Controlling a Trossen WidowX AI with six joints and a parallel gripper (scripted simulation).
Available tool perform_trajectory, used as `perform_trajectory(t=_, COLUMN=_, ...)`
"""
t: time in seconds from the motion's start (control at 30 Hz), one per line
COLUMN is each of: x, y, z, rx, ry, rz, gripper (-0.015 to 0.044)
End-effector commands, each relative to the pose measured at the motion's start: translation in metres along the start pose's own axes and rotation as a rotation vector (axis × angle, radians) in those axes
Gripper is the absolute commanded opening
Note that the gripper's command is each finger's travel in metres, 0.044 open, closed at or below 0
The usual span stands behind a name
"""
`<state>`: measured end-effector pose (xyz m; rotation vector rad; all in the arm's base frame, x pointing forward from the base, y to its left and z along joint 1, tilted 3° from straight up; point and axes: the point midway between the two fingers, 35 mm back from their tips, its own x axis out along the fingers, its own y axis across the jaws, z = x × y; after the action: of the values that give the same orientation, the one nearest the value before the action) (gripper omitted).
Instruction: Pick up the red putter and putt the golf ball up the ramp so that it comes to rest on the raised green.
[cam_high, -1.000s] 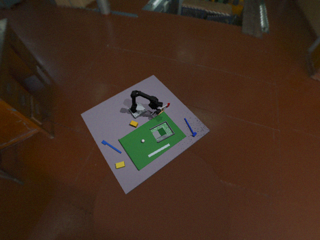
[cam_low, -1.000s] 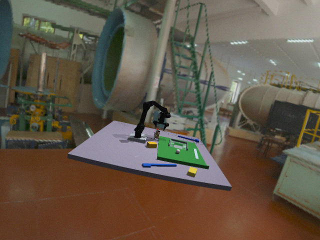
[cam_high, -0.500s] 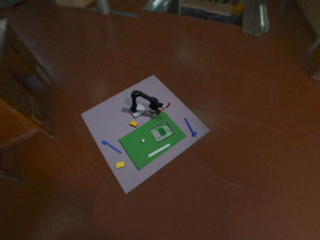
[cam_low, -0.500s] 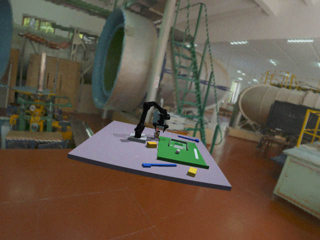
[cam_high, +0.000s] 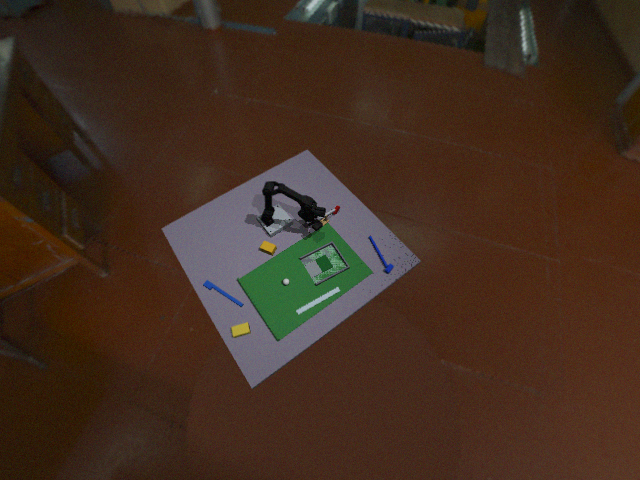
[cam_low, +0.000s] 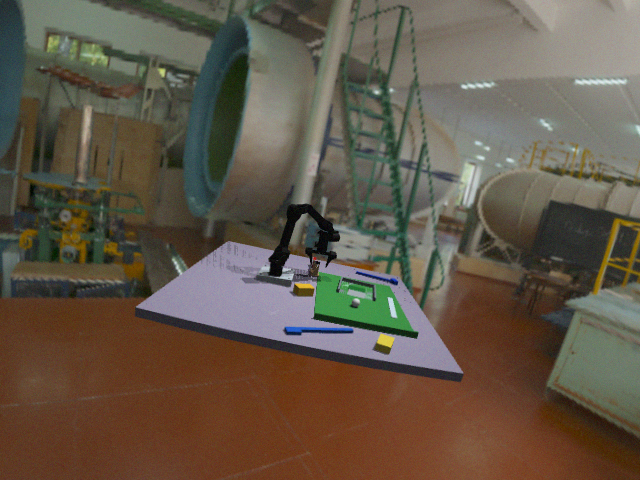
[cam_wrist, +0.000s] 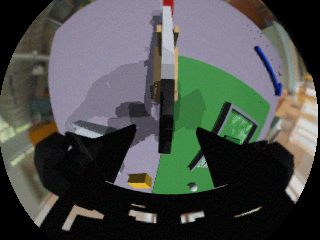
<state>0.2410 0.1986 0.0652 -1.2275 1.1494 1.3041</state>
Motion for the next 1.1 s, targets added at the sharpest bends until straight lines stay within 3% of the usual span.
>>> perform_trajectory(t=0.0, x=0.0121, y=0.0024, z=-0.0027, rx=0.005, ry=0.015, rz=0.015, gripper=0.0440)
perform_trajectory(t=0.43, x=0.0131, y=0.0024, z=-0.0028, rx=0.005, ry=0.015, rz=0.015, gripper=0.0440)
perform_trajectory(t=0.93, x=0.0095, y=0.0015, z=-0.0014, rx=0.000, ry=0.006, rz=0.008, gripper=0.0046)
perform_trajectory(t=1.07, x=0.0095, y=0.0015, z=-0.0014, rx=0.000, ry=0.006, rz=0.008, gripper=0.0020)
